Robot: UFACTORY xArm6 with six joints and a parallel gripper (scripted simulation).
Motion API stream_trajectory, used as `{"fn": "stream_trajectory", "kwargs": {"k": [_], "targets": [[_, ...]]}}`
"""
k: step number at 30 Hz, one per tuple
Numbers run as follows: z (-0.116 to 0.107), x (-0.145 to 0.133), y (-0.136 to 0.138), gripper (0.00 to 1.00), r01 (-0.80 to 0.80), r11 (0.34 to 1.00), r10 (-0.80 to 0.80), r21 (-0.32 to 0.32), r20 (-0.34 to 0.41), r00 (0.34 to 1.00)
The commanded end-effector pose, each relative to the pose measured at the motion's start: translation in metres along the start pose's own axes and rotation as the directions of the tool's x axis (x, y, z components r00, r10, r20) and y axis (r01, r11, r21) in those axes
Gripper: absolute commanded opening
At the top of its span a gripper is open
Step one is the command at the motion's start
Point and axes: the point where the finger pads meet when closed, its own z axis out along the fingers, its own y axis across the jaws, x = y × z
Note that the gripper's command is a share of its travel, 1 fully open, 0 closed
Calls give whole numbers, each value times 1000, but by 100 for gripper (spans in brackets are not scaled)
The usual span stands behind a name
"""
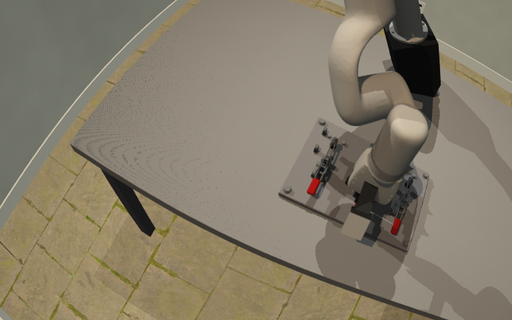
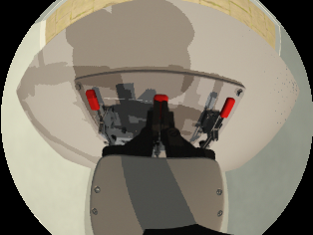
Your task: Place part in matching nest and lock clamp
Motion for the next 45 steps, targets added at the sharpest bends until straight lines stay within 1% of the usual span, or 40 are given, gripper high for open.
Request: {"fn": "stream_trajectory", "kwargs": {"k": [1, 34, 39, 45], "targets": [[-1, 1, 0, 0, 0, 1000, 0, 0, -2, 1000], [1, 1, 0, 0, 0, 1000, 0, 0, -2, 1000], [-4, 1, 0, 0, 0, 1000, 0, 0, -2, 1000], [-18, 1, 0, 0, 0, 1000, 0, 0, -2, 1000]]}}
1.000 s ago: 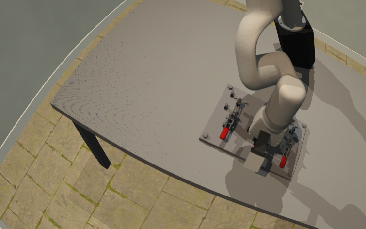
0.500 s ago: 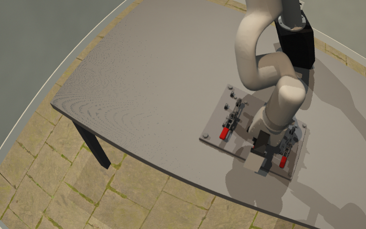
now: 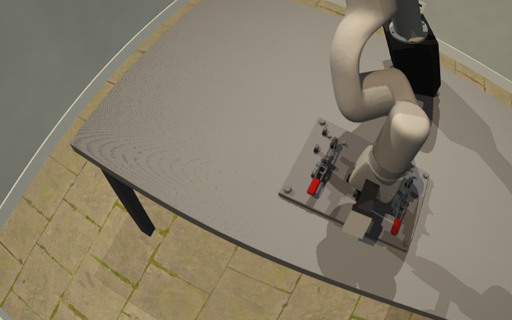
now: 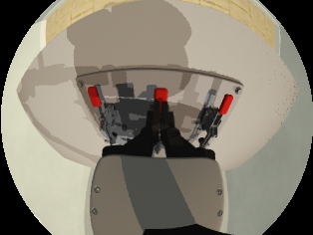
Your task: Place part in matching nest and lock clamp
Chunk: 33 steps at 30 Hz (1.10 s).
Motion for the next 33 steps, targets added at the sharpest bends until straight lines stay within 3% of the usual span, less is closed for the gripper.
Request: {"fn": "stream_trajectory", "kwargs": {"k": [1, 18, 33], "targets": [[-14, 2, 0, 0, -1, 1000, 1, 1, -4, 1000], [-56, 2, 0, 0, -1, 1000, 1, 1, -4, 1000], [-61, 1, 0, 0, -1, 1000, 1, 1, -4, 1000]]}}
